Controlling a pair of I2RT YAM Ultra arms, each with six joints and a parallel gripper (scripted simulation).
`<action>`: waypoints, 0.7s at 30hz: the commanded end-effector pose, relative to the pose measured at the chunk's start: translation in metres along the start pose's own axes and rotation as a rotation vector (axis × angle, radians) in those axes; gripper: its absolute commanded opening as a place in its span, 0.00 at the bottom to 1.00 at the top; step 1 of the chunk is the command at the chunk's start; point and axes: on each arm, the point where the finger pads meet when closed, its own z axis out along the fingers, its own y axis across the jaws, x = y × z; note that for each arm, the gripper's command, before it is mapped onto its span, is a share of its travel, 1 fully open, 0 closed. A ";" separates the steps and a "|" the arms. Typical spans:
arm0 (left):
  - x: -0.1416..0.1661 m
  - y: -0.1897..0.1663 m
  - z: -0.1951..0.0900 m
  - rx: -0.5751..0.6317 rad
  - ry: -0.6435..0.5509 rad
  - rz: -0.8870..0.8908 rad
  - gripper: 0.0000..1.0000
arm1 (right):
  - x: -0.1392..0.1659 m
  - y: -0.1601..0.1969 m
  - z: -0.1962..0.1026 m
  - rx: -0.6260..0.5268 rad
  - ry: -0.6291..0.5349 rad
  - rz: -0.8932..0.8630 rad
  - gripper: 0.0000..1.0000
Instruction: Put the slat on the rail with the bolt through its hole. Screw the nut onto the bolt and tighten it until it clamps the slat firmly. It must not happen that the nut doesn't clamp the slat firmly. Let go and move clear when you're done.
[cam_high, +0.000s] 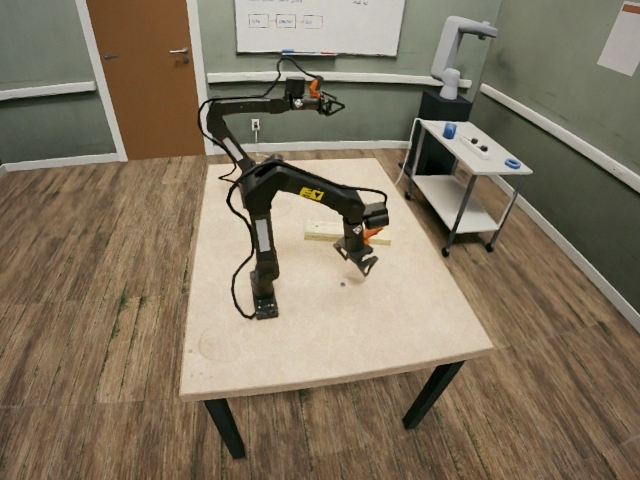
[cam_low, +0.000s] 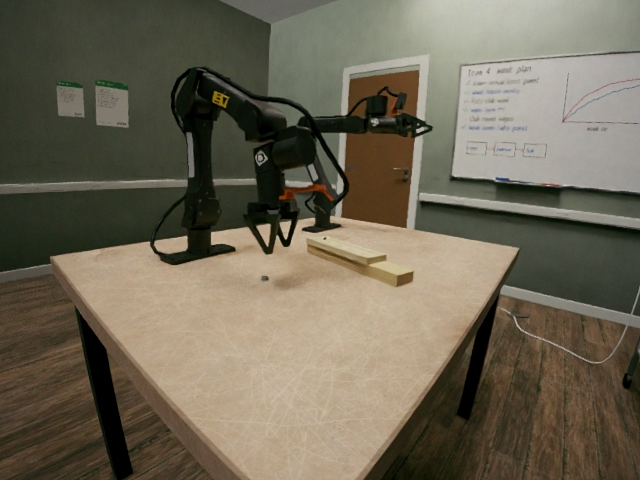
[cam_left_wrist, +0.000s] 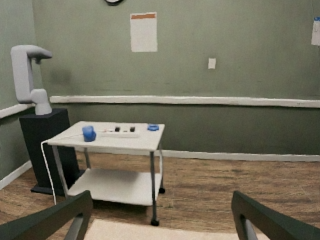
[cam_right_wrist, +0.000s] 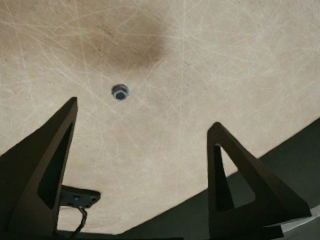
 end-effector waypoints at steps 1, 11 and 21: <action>-0.012 0.001 -0.004 0.002 -0.038 0.001 1.00 | 0.030 0.011 0.012 -0.063 0.128 -0.035 1.00; -0.012 0.001 -0.004 0.002 -0.038 0.001 1.00 | 0.043 0.016 0.015 -0.093 0.187 -0.053 1.00; -0.012 0.001 -0.004 0.002 -0.038 0.001 1.00 | 0.042 0.016 0.015 -0.091 0.183 -0.053 1.00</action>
